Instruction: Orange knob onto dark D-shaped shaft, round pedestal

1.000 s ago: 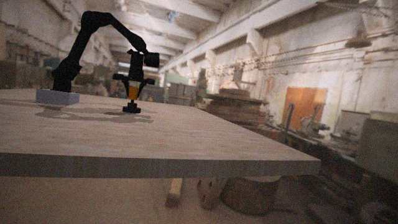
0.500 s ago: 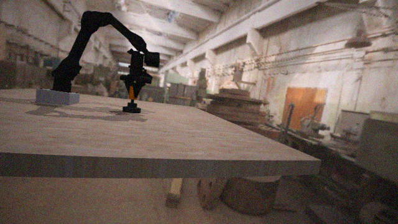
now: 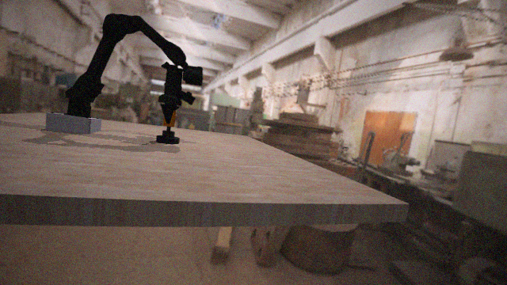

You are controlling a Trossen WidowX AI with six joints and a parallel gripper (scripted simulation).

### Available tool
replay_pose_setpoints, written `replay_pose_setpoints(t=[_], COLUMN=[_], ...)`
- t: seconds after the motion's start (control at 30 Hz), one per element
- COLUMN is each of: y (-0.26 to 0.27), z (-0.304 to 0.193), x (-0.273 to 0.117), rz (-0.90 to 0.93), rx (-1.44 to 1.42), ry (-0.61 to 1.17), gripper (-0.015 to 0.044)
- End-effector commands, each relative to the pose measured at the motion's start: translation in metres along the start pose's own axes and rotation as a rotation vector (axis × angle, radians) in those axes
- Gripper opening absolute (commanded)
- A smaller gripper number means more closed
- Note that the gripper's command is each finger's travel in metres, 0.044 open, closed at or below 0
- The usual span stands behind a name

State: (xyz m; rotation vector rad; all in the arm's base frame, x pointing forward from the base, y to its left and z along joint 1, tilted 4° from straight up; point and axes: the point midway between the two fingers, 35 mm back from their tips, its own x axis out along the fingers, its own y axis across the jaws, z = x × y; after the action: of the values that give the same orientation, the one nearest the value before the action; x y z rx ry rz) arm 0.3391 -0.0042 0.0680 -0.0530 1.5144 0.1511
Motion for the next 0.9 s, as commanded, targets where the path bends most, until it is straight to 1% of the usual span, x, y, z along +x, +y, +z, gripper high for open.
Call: replay_pose_setpoints(t=[0.0, 0.87], y=[-0.0001, -0.0004], z=[0.0005, 0.0007], x=[0.0003, 0.0023], rz=[0.0, 0.0], rx=[0.025, 0.025], ry=[-0.003, -0.003], gripper=[0.0, 0.0])
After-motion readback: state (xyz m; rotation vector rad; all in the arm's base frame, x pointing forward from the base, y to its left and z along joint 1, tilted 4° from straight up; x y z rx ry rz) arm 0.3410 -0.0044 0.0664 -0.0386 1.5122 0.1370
